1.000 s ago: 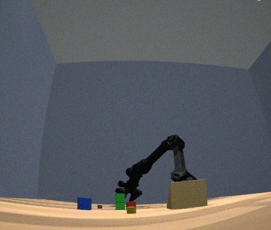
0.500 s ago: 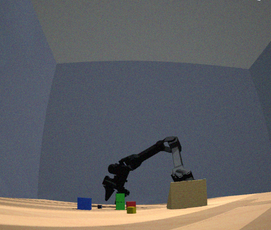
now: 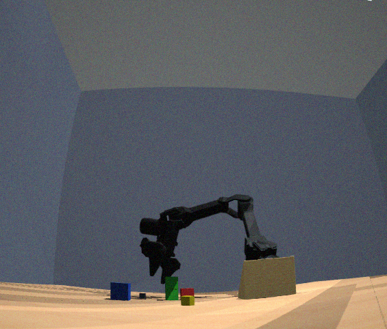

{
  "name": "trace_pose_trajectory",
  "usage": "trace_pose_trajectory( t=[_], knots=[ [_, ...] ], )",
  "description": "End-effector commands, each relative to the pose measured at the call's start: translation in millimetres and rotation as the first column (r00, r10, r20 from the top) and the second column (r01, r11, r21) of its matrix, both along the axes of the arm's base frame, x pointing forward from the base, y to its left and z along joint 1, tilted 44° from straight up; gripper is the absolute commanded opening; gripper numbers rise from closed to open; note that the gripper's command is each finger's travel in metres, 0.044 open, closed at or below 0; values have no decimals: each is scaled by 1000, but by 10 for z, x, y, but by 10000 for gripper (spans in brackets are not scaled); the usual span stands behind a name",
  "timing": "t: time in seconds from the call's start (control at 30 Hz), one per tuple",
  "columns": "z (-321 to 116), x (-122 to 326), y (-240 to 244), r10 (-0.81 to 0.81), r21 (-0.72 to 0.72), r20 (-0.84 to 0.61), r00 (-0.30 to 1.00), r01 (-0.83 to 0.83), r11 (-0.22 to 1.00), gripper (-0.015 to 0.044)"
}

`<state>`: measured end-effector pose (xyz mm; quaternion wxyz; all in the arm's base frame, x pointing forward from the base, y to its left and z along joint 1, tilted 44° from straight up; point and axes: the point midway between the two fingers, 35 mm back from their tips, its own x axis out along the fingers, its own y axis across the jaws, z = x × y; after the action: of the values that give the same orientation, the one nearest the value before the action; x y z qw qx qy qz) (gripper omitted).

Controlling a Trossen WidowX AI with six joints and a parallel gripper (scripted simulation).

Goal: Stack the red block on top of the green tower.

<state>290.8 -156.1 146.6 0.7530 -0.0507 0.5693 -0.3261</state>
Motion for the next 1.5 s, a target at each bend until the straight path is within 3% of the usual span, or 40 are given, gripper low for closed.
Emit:
trace_pose_trajectory(
  t=[0.0, 0.33, 0.7, 1.47],
  knots=[
    [-140, -57, 242, 15, 6, -70, 997, -15, 1000, 440],
    [-367, -259, 773, 68, 1, -221, 973, -69, 998, 440],
    [-463, -675, 1205, 123, -117, -449, 885, -195, 974, 440],
    [-864, -743, 840, 124, -121, -451, 884, -198, 973, 440]
  ],
)
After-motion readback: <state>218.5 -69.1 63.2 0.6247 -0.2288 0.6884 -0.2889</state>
